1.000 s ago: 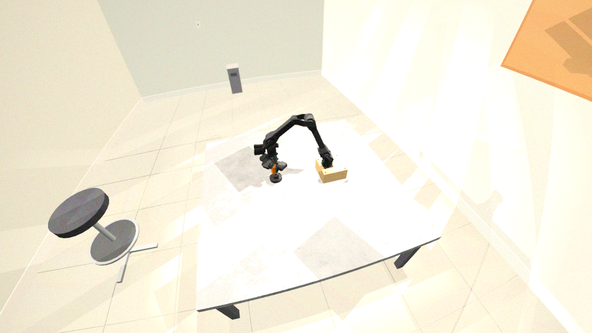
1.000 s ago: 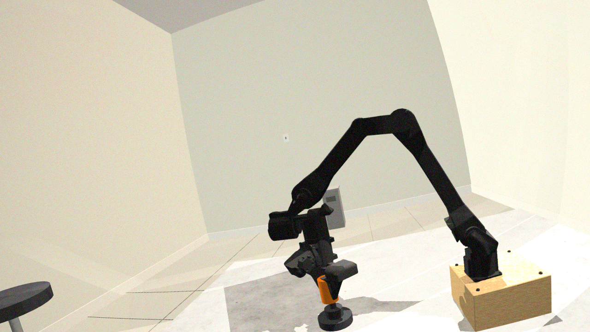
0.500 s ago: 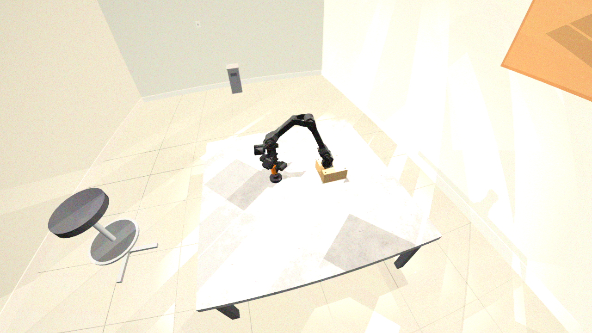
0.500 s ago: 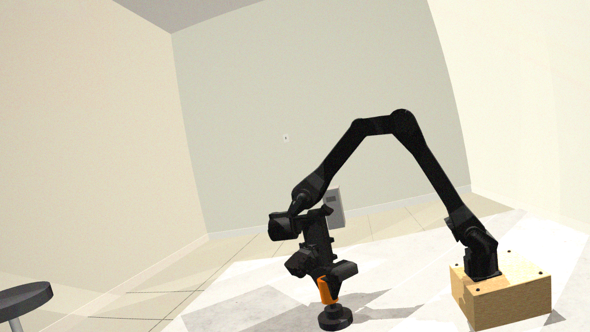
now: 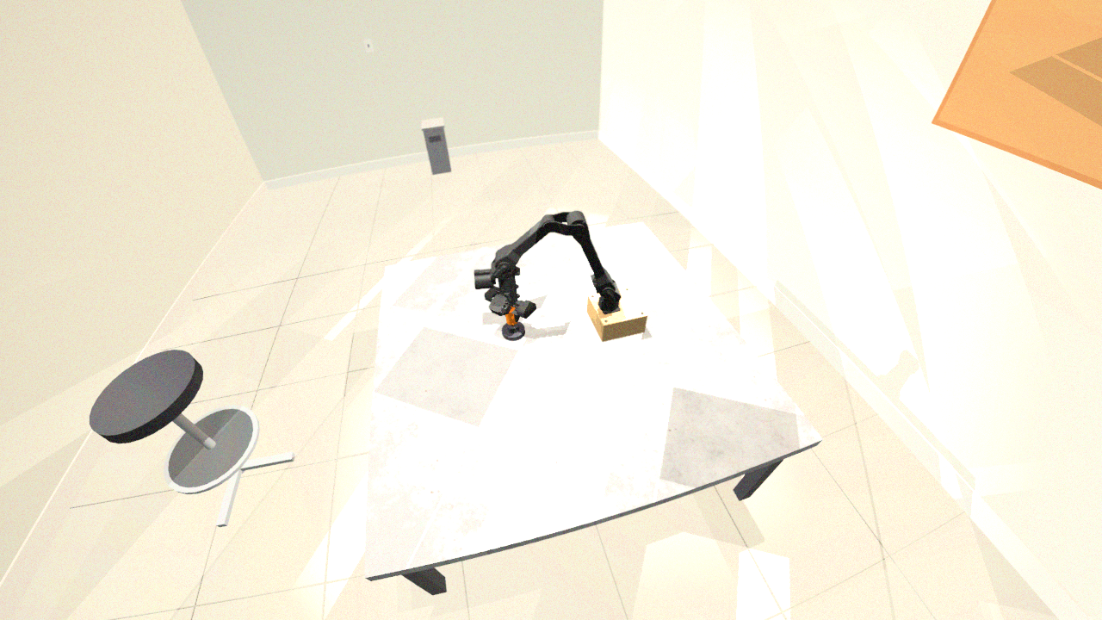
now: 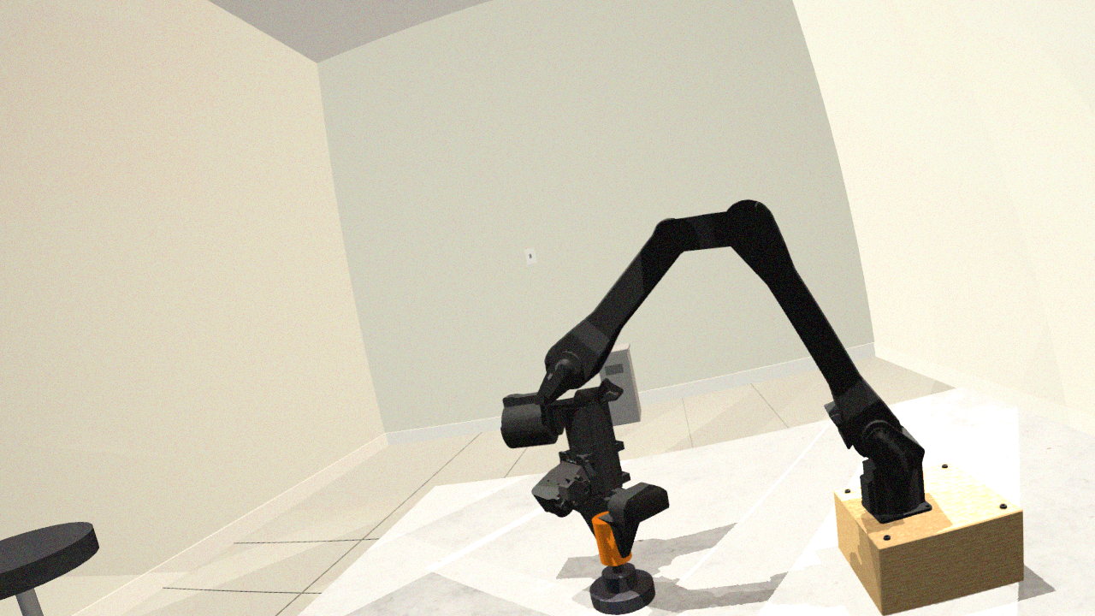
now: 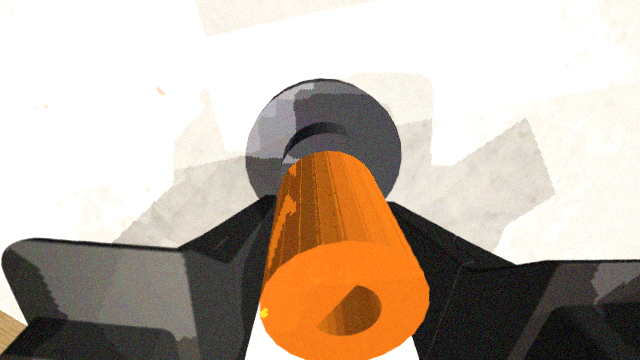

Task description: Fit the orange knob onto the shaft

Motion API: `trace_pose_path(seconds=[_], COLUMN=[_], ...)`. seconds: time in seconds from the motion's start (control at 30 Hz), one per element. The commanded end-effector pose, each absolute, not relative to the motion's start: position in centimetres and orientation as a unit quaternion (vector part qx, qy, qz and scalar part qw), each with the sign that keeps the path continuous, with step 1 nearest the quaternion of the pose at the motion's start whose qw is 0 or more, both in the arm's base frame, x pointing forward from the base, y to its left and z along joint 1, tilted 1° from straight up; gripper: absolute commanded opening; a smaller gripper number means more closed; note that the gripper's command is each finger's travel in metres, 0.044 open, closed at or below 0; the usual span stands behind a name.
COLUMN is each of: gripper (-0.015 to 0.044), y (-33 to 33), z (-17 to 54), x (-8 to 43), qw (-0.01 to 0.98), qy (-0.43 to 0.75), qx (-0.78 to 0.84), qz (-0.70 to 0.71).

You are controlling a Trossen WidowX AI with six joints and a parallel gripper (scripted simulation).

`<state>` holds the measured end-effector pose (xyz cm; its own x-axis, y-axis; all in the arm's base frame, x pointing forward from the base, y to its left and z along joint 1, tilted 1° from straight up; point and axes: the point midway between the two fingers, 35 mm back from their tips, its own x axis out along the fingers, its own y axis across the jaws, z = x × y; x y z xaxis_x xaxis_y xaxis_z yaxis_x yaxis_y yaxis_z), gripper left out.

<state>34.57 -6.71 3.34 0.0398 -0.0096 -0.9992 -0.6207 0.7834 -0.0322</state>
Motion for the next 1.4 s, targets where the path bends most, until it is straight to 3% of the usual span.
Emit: trace_pose_path(seconds=[0.0,1.37], gripper=[0.0000,0.0000], y=[-6.71,-6.66], z=[3.33,3.43], x=[34.68,34.59], qw=[0.681,0.652], qy=[0.654,0.627], qx=[-0.241,-0.311], qz=[0.226,0.293])
